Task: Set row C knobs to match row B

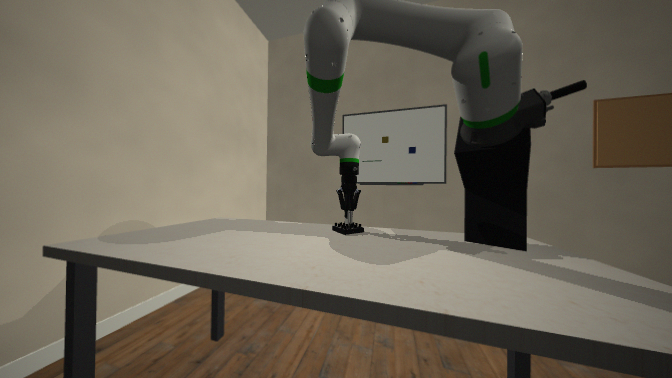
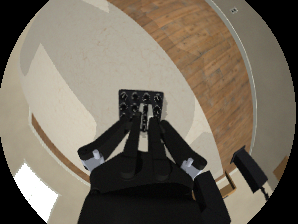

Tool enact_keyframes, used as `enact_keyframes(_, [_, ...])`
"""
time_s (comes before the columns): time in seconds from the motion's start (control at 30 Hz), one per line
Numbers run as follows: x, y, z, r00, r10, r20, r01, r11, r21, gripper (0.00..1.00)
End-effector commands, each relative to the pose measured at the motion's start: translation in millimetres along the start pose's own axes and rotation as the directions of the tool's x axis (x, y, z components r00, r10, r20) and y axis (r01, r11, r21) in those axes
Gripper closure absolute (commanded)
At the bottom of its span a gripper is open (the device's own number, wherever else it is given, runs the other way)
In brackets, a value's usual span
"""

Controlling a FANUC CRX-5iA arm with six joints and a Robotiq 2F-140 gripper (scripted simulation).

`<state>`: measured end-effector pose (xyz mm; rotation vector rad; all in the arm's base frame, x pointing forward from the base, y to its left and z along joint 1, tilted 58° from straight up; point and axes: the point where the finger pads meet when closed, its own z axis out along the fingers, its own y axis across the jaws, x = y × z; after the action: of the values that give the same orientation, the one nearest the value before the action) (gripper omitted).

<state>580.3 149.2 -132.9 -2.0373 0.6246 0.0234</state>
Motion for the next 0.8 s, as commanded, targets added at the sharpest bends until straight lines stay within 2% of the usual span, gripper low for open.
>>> enact_keyframes(0.0, [0.2,0.1,-0.2,0.999,0.040,0.000,-0.040,0.999,-0.001,0.95])
enact_keyframes(0.43, [0.2,0.1,-0.2,0.974,0.226,0.000,-0.226,0.974,-0.001,0.95])
enact_keyframes(0.77, [0.2,0.1,-0.2,0.896,0.443,0.000,-0.443,0.896,0.000,0.95])
